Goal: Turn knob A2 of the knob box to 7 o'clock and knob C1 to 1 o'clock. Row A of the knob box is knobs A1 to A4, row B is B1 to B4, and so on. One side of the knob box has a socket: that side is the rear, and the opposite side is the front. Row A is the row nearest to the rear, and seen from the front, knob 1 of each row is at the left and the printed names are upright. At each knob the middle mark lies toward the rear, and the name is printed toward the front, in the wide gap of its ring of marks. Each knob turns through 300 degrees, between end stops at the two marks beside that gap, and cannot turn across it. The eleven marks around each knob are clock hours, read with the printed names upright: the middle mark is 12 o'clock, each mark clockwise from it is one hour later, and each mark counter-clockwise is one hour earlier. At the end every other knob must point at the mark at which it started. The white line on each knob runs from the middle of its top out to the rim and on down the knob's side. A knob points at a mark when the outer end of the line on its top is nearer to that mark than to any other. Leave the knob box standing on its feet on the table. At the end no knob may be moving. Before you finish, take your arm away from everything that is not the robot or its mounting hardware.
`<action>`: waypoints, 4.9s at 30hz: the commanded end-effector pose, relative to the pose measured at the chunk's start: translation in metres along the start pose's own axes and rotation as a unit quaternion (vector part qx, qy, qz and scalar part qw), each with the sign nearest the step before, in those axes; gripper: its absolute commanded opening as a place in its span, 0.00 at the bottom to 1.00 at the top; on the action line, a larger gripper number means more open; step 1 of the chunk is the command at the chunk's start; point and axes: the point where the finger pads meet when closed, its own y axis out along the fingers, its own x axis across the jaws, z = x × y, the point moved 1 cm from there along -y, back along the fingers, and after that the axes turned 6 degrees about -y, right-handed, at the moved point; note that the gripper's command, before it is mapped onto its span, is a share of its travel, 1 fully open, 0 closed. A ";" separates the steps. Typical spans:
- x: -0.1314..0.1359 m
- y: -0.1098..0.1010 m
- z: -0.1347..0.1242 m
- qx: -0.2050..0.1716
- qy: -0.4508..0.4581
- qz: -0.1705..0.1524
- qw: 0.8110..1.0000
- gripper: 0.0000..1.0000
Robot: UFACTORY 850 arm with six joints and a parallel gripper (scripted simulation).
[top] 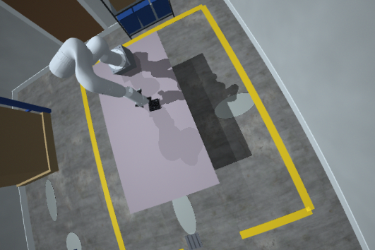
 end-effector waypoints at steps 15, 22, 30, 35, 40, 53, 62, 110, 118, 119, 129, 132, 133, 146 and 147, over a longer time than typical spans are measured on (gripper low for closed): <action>-0.006 -0.003 -0.006 -0.016 0.138 -0.011 0.990 1.00; -0.006 -0.003 -0.006 -0.016 0.138 -0.011 0.990 0.19; -0.006 -0.003 -0.006 -0.016 0.138 -0.011 0.990 0.19; -0.006 -0.003 -0.006 -0.016 0.138 -0.011 0.990 0.19; -0.006 -0.003 -0.006 -0.016 0.138 -0.011 0.990 0.19; -0.006 -0.003 -0.006 -0.016 0.138 -0.011 0.990 0.19; -0.006 -0.001 -0.006 -0.016 0.138 -0.011 0.990 0.19; -0.005 0.041 -0.006 -0.016 0.138 -0.012 0.990 0.19; -0.005 0.042 -0.006 -0.016 0.138 -0.012 0.990 0.19; -0.005 0.042 -0.006 -0.016 0.138 -0.012 0.990 0.19; -0.005 0.042 -0.006 -0.016 0.138 -0.012 0.990 0.19; -0.005 0.042 -0.006 -0.016 0.138 -0.012 0.990 0.19; -0.005 0.042 -0.006 -0.016 0.138 -0.012 0.990 0.19; -0.005 0.042 -0.006 -0.016 0.138 -0.012 0.990 0.19; -0.005 0.042 -0.006 -0.016 0.138 -0.012 0.990 0.19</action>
